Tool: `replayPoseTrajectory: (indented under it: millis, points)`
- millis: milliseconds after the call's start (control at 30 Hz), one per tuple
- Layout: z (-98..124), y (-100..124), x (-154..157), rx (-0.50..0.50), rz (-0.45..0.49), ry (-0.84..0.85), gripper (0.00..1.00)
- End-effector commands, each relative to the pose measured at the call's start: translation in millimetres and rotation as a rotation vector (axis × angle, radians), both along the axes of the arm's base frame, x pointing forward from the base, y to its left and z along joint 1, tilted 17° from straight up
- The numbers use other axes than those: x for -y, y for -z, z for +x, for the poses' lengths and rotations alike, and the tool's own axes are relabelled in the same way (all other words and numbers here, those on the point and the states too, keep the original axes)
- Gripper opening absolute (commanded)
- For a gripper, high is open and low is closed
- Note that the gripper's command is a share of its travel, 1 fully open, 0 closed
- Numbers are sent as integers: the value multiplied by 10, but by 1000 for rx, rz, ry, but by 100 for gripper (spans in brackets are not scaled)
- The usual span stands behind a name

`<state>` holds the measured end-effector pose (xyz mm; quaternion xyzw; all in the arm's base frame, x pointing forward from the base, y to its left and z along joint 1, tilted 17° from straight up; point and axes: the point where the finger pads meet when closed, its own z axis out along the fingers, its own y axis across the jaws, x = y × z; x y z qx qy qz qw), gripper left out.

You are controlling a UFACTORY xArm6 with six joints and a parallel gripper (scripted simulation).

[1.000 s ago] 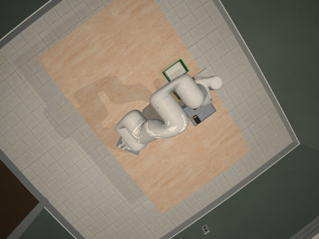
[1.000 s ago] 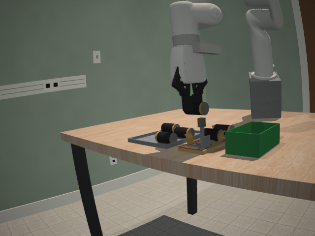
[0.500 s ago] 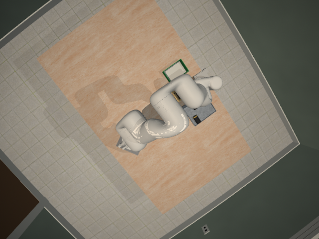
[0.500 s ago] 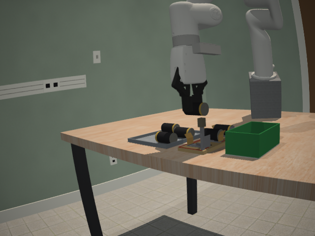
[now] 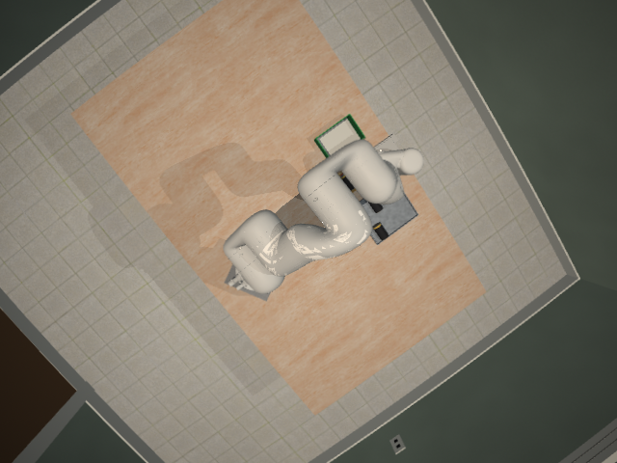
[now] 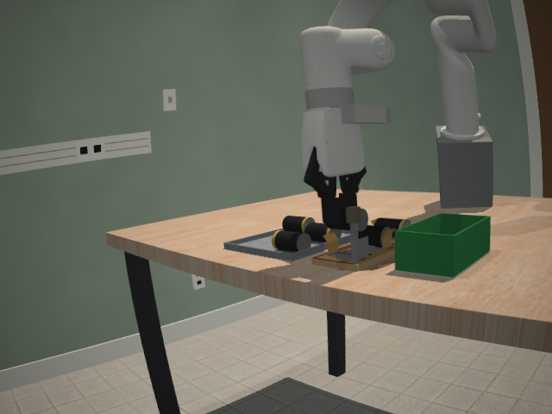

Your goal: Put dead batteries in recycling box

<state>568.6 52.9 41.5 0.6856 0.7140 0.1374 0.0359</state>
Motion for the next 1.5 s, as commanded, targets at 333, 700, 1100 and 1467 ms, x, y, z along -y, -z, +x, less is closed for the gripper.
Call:
replayPoseTrajectory:
  millis: [333,700,1100,1467]
  points:
    - [52,49,-12,7,1,0,28]
    - [60,81,-17,7,1,0,28]
    - [108,269,-46,7,1,0,28]
    - [129,349,-59,7,1,0,28]
